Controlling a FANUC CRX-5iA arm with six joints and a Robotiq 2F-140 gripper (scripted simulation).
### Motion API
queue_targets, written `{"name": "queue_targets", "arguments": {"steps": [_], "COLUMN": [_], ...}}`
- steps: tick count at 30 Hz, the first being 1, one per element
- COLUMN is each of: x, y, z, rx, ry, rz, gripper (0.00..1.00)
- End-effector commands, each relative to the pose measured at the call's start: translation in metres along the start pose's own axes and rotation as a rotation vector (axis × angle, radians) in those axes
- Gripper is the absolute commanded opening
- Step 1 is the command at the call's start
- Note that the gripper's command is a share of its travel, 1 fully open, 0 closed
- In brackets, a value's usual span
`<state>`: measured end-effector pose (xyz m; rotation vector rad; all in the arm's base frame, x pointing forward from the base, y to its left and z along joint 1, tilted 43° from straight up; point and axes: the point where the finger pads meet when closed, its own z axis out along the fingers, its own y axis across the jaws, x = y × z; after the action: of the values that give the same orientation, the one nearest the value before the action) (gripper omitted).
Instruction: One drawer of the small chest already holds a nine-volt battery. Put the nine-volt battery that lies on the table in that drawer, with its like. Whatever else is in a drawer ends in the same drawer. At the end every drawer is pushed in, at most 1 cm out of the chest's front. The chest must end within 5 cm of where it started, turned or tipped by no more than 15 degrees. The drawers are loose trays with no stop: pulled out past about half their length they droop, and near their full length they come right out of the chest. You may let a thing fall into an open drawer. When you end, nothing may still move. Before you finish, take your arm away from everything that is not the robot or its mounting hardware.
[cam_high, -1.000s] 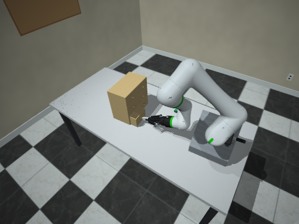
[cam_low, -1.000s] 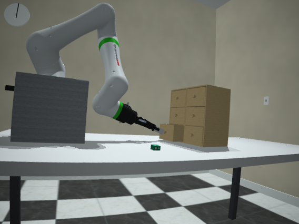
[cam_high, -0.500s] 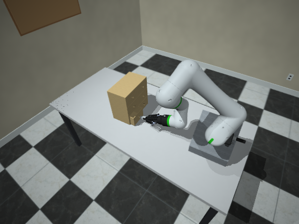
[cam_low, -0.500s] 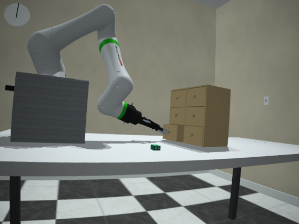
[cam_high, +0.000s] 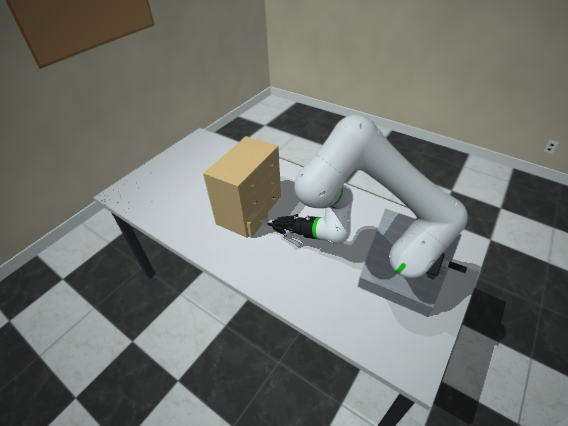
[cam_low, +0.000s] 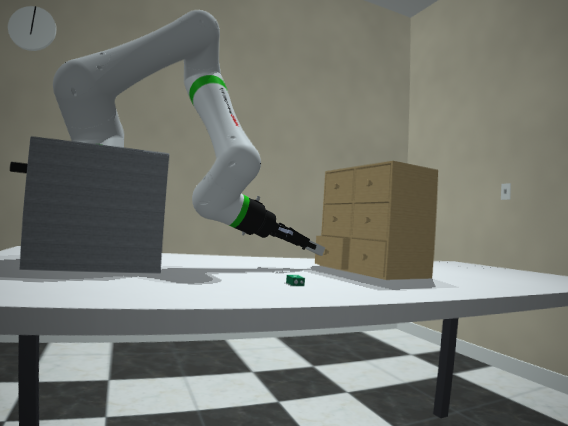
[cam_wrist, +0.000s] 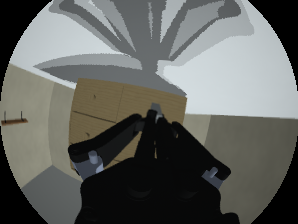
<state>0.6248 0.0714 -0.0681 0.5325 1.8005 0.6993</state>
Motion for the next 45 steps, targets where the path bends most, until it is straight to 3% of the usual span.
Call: {"name": "queue_targets", "arguments": {"steps": [1,22,45], "x": [-0.002,-0.007,-0.008], "y": [0.0,0.0,0.0], "z": [0.004,0.019,0.022], "rx": [0.0,0.0,0.0], "ry": [0.0,0.0,0.0], "rz": [0.0,0.0,0.0], "gripper": [0.0,0.0,0.0]}}
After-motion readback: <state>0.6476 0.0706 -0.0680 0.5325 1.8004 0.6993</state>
